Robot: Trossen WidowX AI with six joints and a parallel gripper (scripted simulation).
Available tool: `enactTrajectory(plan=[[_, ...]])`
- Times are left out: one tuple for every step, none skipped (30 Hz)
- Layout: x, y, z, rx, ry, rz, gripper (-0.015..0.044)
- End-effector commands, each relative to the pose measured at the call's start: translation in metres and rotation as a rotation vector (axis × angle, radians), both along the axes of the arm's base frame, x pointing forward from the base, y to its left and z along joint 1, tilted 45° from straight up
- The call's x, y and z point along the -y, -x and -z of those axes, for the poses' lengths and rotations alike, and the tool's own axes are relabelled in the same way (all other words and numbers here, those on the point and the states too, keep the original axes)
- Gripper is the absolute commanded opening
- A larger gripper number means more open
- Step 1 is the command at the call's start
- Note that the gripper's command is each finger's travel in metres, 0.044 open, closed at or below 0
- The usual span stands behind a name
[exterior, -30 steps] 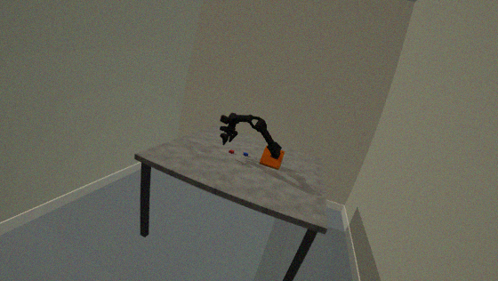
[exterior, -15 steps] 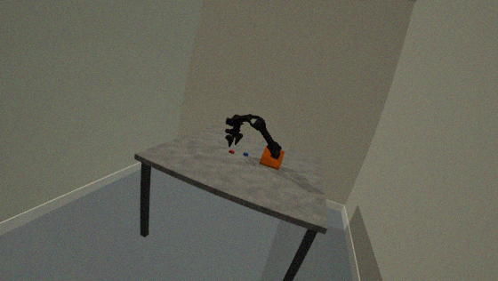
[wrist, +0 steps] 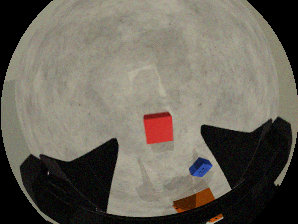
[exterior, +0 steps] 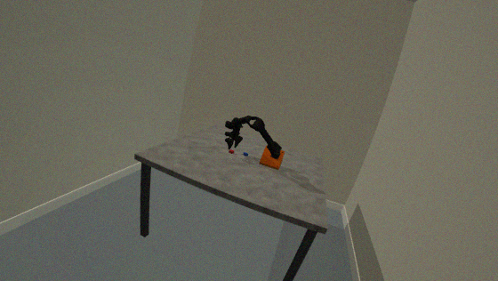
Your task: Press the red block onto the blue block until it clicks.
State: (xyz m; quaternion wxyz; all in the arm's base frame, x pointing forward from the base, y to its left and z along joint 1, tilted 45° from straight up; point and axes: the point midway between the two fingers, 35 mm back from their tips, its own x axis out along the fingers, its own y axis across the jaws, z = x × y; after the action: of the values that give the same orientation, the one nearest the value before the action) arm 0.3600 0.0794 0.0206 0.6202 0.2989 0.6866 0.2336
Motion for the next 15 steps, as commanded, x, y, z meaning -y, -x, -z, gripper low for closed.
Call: enactTrajectory(plan=[[-0.005, 0.003, 0.007, -0.014, -0.005, 0.002, 0.0440], [-0.006, 0.003, 0.008, -0.014, -0.005, 0.002, 0.0440], [-0.007, 0.003, 0.009, -0.014, -0.005, 0.002, 0.0440], [-0.008, 0.003, 0.010, -0.014, -0.005, 0.002, 0.0440], [-0.010, 0.003, 0.011, -0.014, -0.005, 0.002, 0.0440], [-0.011, 0.003, 0.012, -0.014, -0.005, 0.002, 0.0440], [-0.012, 0.003, 0.013, -0.014, -0.005, 0.002, 0.0440], [-0.013, 0.003, 0.015, -0.014, -0.005, 0.002, 0.0440], [-0.014, 0.003, 0.016, -0.014, -0.005, 0.002, 0.0440], [-0.015, 0.004, 0.017, -0.014, -0.005, 0.002, 0.0440], [-0.017, 0.004, 0.018, -0.014, -0.005, 0.002, 0.0440], [-0.018, 0.004, 0.019, -0.014, -0.006, 0.002, 0.0440], [-0.019, 0.004, 0.020, -0.014, -0.006, 0.002, 0.0440], [-0.020, 0.004, 0.021, -0.014, -0.006, 0.002, 0.0440], [-0.021, 0.004, 0.022, -0.014, -0.006, 0.002, 0.0440]])
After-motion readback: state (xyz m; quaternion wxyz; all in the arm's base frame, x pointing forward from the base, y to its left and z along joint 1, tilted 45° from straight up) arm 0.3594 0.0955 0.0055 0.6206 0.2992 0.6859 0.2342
